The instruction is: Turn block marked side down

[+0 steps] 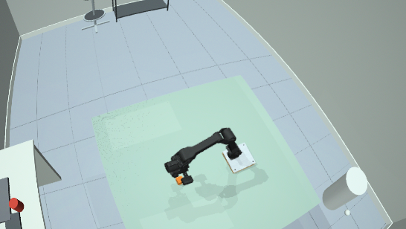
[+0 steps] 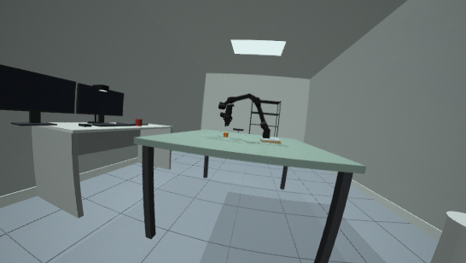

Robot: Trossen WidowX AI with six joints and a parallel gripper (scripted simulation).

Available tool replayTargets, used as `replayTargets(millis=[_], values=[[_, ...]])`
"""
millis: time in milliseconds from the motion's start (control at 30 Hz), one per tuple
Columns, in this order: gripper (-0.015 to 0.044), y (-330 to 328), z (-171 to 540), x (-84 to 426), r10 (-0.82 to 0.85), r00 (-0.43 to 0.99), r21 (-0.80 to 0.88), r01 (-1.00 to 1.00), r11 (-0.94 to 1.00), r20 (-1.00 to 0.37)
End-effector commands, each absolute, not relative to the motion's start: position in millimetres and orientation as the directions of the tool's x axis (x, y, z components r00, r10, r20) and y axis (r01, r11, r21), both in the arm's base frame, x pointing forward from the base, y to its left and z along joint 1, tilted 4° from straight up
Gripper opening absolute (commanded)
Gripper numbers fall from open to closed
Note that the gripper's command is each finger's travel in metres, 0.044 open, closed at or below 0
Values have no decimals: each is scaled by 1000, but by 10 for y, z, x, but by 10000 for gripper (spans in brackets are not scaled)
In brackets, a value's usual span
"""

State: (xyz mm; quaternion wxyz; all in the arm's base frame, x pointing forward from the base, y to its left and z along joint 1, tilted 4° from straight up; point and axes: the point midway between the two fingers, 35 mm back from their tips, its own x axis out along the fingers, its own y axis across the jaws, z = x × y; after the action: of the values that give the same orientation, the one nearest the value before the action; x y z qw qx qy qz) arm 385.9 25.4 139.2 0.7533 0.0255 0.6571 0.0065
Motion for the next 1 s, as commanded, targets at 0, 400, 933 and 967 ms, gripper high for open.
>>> replayTargets(millis=[0, 400, 933, 967], values=[[440, 254, 1424, 3879, 51, 82, 53, 21, 998, -995], [440, 277, 973, 3916, 51, 81, 53, 21, 998, -995], [440, 290, 721, 3939, 51, 81, 53, 21, 998, -995], [440, 291, 705, 3940, 51, 81, 53, 21, 998, -995]])
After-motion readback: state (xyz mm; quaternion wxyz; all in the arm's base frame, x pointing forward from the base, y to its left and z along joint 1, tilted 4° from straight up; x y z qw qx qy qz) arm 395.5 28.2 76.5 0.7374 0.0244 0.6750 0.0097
